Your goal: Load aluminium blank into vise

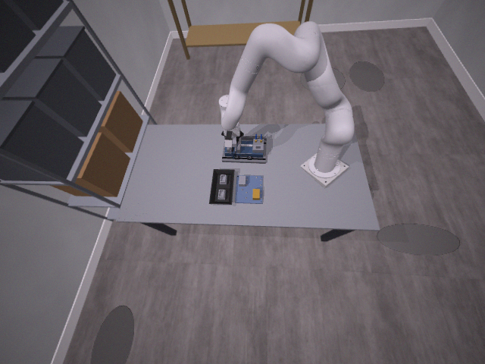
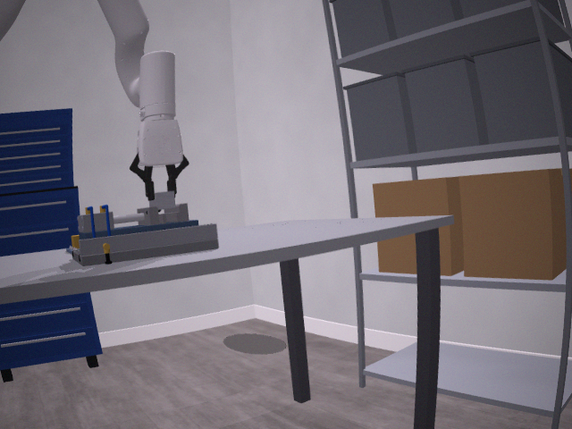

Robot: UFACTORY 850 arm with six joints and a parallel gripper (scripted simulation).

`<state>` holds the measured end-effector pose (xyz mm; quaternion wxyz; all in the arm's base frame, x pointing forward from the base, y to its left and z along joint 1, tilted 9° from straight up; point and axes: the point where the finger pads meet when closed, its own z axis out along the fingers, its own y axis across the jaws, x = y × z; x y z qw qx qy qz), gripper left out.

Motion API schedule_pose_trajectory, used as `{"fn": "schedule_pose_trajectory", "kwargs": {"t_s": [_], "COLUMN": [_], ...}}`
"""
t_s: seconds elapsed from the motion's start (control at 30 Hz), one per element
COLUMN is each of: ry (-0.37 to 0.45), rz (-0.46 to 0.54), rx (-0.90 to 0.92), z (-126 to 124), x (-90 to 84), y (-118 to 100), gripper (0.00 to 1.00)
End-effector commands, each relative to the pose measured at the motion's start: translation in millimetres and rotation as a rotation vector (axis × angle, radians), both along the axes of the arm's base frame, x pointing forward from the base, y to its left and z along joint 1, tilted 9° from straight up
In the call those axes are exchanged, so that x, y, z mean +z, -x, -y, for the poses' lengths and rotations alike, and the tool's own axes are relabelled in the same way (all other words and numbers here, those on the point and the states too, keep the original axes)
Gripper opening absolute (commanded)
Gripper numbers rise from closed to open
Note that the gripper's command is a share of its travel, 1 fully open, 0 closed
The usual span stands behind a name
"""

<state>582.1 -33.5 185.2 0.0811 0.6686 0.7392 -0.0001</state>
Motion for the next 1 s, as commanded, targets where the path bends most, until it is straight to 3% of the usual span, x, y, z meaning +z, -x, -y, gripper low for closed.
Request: {"fn": "schedule_pose_trajectory", "kwargs": {"t_s": [0.0,0.97], "ry": [0.000,0.000], "rz": [0.002,0.002], "rx": [0.000,0.000], "z": [0.1,0.4], "x": [-0.4,-5.0], "y": [-0.9,-1.4], "gripper": [0.00,0.00]}}
